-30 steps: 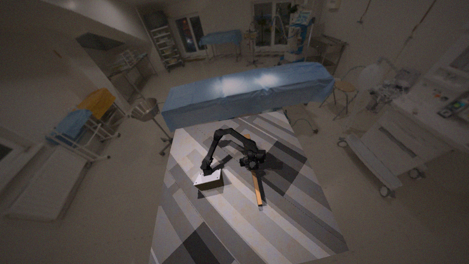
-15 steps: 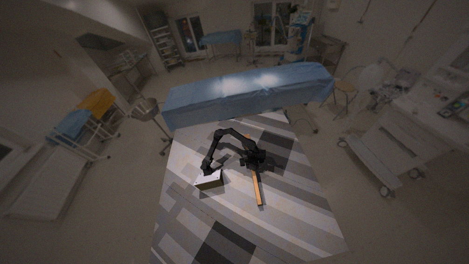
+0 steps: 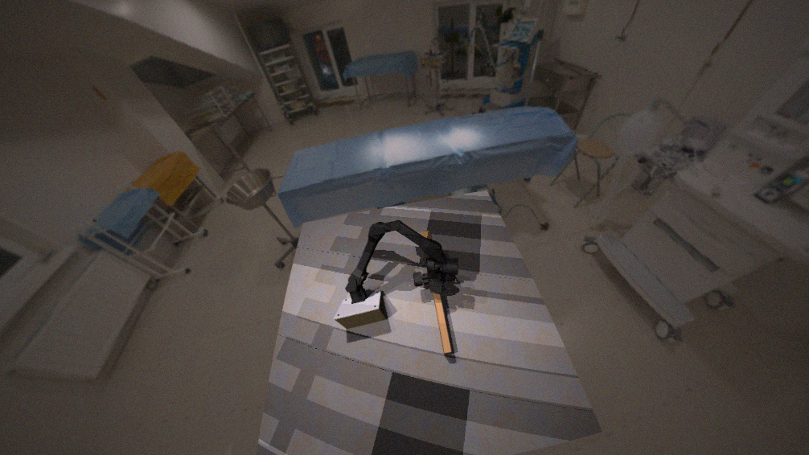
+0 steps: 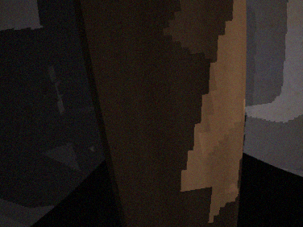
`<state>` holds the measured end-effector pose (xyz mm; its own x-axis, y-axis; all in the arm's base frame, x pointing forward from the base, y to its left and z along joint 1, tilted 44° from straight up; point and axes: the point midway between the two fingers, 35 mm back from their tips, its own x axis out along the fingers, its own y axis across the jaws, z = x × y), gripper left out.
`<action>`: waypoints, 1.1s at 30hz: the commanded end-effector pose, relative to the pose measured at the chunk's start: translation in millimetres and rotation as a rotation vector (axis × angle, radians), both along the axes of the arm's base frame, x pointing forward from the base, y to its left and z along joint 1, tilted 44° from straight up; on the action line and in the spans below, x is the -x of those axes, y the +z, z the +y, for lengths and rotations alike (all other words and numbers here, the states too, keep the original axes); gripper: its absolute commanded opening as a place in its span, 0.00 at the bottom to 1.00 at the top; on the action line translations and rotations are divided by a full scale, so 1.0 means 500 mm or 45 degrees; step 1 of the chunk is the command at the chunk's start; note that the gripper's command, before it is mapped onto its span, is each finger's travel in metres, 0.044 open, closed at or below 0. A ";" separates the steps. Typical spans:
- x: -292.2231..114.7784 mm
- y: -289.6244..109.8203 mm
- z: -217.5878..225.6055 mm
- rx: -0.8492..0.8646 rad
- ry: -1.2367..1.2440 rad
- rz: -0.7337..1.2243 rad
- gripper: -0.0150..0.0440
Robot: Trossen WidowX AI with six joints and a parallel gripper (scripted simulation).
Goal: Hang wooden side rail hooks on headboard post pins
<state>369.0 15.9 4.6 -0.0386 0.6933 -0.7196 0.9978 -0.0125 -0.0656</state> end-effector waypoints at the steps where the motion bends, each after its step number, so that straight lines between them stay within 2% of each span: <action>1: 0.000 0.003 -0.009 0.003 -0.011 0.001 0.25; 33: 0.000 0.010 -0.017 0.004 -0.011 0.001 0.25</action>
<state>369.1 12.1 8.6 -0.0383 0.6948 -0.7182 0.9977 -0.0142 -0.0670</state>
